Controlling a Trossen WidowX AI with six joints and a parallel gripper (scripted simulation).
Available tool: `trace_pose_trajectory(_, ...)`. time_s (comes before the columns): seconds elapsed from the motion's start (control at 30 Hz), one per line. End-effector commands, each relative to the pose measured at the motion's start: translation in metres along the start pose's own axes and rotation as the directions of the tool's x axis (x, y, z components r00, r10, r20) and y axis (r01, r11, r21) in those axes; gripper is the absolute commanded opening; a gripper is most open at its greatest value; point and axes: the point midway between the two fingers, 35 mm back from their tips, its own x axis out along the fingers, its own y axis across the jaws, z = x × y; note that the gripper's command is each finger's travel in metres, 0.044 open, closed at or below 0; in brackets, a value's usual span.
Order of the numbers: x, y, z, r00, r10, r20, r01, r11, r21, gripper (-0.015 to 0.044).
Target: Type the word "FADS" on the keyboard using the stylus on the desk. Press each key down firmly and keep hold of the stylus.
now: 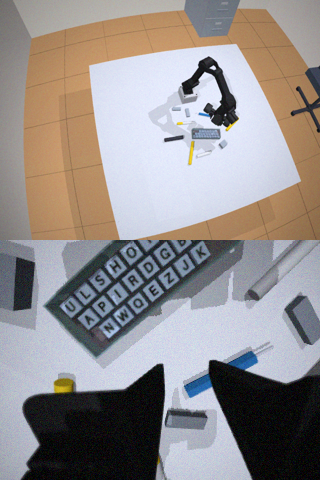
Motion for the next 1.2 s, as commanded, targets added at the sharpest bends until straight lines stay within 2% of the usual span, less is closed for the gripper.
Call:
trace_pose_trajectory(0.0, 0.015, -0.025, -0.022, 0.989, -0.142, 0.039, 0.112, 0.899, 0.424, 0.015)
trace_pose_trajectory(0.2, 0.025, -0.051, -0.04, 0.957, -0.271, 0.108, 0.08, 0.601, 0.795, 0.015)
trace_pose_trajectory(0.33, 0.029, -0.066, -0.048, 0.93, -0.334, 0.155, -0.014, 0.391, 0.92, 0.015)
trace_pose_trajectory(1.17, 0.036, -0.064, -0.049, 0.928, -0.337, 0.158, -0.019, 0.38, 0.925, 0.015)
